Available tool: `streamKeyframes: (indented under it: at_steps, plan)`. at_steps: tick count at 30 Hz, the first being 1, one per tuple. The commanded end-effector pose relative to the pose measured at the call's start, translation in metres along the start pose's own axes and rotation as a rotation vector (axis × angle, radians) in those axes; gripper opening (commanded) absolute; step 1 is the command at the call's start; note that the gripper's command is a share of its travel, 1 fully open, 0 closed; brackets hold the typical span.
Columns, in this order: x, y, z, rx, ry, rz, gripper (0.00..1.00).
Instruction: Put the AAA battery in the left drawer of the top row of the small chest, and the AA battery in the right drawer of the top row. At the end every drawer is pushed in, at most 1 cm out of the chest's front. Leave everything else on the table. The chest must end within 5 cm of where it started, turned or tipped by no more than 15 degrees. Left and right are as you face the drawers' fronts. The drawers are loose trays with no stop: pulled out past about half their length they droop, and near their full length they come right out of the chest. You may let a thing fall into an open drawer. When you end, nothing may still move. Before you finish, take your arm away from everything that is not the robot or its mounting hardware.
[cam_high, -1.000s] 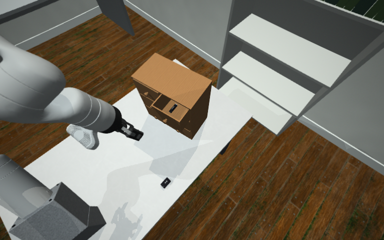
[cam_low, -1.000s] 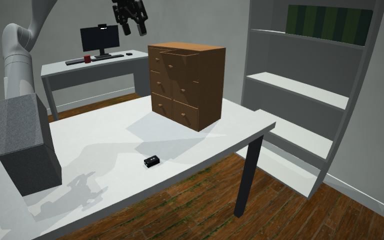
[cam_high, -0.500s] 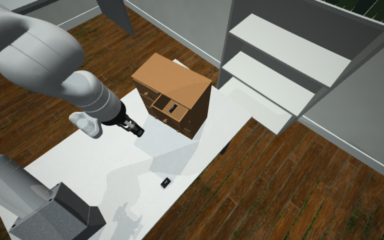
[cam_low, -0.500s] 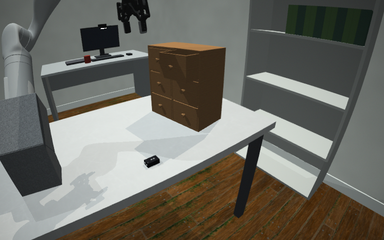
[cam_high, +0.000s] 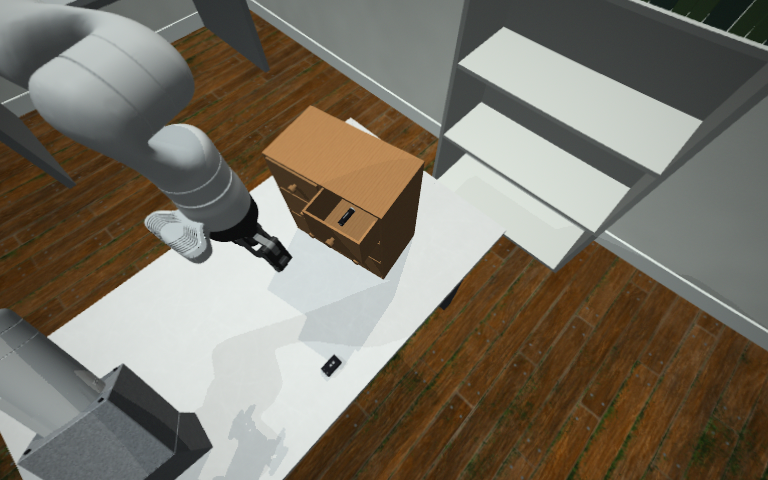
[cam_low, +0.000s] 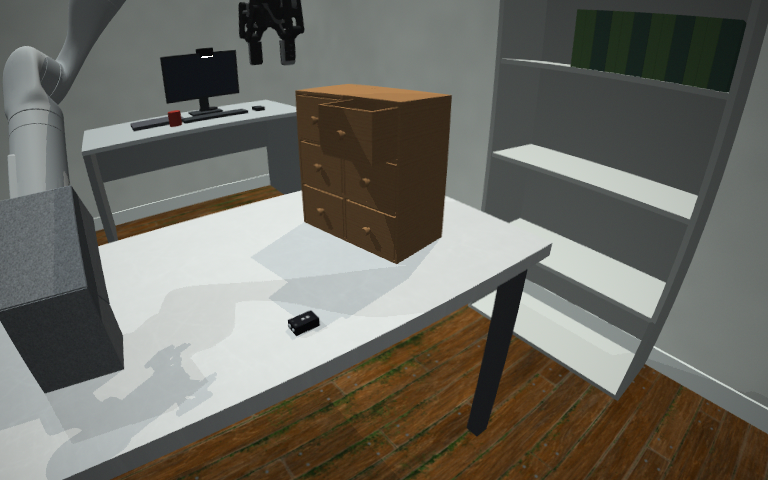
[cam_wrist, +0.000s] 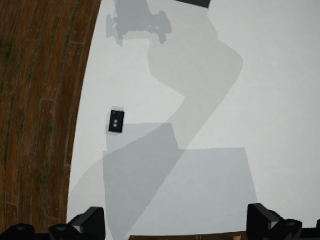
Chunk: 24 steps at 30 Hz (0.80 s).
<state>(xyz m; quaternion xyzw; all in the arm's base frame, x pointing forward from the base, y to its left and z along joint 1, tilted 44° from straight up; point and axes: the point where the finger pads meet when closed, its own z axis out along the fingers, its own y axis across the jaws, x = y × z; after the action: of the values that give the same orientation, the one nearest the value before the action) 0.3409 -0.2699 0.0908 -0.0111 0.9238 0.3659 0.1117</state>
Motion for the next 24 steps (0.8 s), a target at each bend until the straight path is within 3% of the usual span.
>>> streamKeyframes:
  at_steps: [1,24]
  plan:
    - [-0.0015,-0.0004,-0.0001,0.002,0.009,-0.004,1.0]
    - [-0.0015,-0.0004,-0.0006,0.002,0.022,-0.004,1.0]
